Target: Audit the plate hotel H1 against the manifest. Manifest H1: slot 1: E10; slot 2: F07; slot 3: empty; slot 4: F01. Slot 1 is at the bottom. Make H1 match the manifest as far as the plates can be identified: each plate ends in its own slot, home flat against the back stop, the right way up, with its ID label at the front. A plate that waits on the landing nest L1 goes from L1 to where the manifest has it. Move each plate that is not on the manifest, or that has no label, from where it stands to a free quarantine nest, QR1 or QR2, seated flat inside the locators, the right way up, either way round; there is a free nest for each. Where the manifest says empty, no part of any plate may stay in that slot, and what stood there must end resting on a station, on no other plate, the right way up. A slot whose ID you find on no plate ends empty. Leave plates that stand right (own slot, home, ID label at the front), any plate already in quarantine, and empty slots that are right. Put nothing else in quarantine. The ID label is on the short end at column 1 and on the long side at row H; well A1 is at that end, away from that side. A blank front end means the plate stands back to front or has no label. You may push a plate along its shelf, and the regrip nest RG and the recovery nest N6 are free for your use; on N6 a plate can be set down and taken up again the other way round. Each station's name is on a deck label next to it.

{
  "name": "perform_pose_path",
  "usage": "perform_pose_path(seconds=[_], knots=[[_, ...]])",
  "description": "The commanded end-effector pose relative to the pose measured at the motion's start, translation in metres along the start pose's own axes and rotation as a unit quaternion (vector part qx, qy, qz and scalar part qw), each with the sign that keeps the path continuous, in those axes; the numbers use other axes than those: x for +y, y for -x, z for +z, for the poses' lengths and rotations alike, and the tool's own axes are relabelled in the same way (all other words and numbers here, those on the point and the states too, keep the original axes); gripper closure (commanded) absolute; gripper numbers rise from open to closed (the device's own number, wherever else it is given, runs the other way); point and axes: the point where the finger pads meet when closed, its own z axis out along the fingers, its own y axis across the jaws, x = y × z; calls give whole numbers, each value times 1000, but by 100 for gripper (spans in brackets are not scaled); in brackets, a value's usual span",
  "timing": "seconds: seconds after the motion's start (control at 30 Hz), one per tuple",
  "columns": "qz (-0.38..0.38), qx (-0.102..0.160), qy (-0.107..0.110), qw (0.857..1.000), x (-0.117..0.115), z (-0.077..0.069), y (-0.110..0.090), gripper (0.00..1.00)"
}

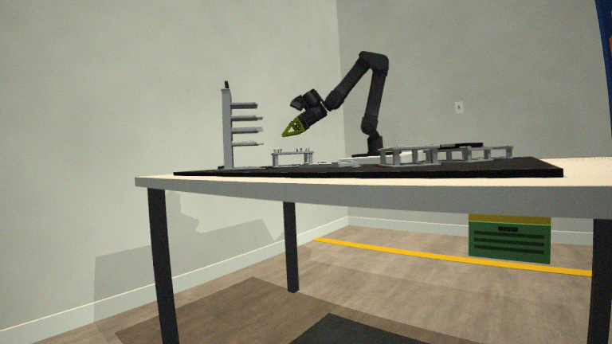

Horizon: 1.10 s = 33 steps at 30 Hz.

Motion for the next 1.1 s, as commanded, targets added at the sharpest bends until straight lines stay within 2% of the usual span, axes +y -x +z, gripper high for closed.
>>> perform_pose_path(seconds=[0.0, 0.5, 1.07], knots=[[-4, -8, 1, 1000, 0, 0, 1, 0], [-4, -8, 1, 1000, 0, 4, -20, 0], [-4, -8, 2, 1000, 0, 27, -11, 0]])
